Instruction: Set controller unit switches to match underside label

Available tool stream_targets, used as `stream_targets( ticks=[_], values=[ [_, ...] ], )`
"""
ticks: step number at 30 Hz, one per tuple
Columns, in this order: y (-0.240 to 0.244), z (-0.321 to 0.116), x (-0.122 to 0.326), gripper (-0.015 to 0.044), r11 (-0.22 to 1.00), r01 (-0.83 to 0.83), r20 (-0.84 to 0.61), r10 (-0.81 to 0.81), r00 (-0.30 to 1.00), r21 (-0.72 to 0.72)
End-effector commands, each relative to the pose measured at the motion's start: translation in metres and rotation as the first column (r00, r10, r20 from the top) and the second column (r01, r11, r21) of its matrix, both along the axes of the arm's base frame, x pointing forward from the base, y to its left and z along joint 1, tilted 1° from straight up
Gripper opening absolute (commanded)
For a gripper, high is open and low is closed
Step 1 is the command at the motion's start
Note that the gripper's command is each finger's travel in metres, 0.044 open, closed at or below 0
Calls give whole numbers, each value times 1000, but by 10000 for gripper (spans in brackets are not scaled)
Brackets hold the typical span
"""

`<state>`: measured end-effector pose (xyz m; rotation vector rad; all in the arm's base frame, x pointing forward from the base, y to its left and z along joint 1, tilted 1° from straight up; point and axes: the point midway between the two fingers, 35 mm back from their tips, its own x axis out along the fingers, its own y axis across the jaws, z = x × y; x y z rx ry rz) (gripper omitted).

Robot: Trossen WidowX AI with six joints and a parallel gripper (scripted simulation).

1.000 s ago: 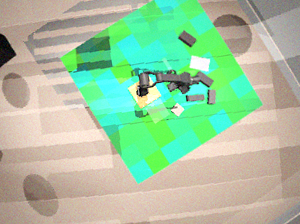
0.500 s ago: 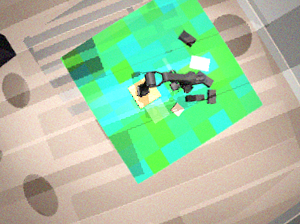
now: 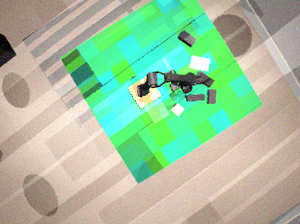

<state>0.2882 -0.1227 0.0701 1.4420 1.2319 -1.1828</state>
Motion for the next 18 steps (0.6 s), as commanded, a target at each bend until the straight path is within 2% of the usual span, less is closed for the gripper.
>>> stream_targets(
  ticks=[1,16,18],
  values=[
    [1,-11,0,440,1000,-4,-9,4,1000,9],
    [1,-33,0,440,1000,-5,-11,5,1000,10],
    [1,-33,0,387,1000,-5,-11,5,1000,10]
  ],
)
